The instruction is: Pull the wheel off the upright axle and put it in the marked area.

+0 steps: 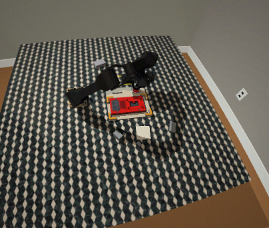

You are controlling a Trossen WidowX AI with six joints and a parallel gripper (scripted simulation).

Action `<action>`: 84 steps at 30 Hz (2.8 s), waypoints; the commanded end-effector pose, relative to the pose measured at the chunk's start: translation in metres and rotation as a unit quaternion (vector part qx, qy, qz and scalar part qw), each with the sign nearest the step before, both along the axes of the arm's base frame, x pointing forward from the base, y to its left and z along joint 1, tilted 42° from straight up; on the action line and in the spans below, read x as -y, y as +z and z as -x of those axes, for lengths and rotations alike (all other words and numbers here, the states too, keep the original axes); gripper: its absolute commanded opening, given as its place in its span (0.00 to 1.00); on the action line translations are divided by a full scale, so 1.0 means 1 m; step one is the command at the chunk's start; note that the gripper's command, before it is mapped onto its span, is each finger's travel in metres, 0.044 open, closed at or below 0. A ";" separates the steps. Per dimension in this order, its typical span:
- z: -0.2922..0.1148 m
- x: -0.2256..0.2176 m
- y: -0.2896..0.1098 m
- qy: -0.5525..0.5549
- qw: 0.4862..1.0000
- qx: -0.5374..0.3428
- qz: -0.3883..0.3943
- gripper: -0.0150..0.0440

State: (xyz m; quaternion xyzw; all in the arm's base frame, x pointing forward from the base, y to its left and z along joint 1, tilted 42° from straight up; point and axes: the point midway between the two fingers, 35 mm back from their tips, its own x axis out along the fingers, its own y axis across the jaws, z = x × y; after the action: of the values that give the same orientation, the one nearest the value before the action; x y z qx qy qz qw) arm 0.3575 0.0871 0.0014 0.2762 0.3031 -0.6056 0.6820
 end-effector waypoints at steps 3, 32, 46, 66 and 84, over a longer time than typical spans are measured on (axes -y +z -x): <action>0.000 -0.001 0.001 0.000 1.000 0.001 0.000 0.27; 0.000 -0.008 0.008 0.002 1.000 0.001 -0.001 0.25; 0.001 -0.011 0.012 0.002 1.000 0.001 -0.001 0.25; 0.002 -0.015 0.017 0.003 1.000 0.002 -0.001 0.25; 0.002 -0.019 0.021 0.004 1.000 0.002 -0.001 0.25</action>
State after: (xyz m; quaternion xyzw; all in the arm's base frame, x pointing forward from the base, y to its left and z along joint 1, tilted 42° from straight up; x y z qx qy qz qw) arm 0.3543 0.1021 0.0185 0.2726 0.3050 -0.6053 0.6828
